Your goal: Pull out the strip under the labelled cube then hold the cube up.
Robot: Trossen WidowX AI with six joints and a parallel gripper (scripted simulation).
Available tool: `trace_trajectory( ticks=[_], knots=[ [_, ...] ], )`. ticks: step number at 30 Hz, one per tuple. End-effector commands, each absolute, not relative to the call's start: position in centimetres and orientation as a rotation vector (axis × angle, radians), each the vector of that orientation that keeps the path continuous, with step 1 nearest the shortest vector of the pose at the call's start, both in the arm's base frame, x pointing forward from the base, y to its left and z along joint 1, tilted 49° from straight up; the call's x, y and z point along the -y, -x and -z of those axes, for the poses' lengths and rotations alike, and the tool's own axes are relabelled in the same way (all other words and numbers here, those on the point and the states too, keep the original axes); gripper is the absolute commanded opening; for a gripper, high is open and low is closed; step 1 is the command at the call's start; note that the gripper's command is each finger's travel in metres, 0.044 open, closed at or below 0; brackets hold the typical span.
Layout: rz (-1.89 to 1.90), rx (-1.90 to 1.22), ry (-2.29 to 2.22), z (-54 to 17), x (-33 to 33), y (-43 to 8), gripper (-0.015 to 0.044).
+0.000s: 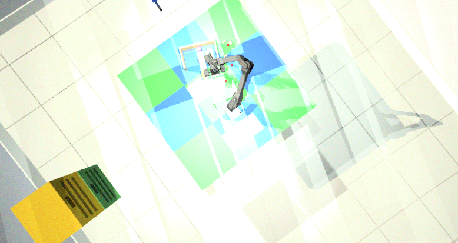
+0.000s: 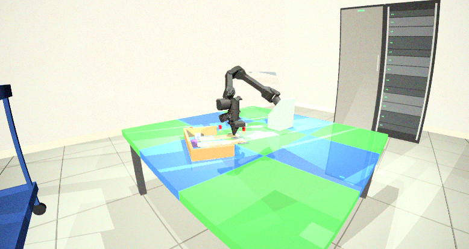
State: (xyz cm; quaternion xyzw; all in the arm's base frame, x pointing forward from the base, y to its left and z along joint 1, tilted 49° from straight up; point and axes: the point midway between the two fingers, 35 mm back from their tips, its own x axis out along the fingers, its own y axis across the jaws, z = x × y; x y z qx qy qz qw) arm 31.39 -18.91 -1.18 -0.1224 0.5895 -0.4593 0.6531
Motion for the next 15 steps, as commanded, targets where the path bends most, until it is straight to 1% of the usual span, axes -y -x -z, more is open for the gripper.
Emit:
trace_trajectory(
  ticks=[1, 15],
  knots=[
    [1.041, -1.34, 0.282, 1.23, 19.01, -31.36, 0.0],
    [1.041, -1.34, 0.282, 1.33, 19.12, -31.38, 0.0]
  ],
)
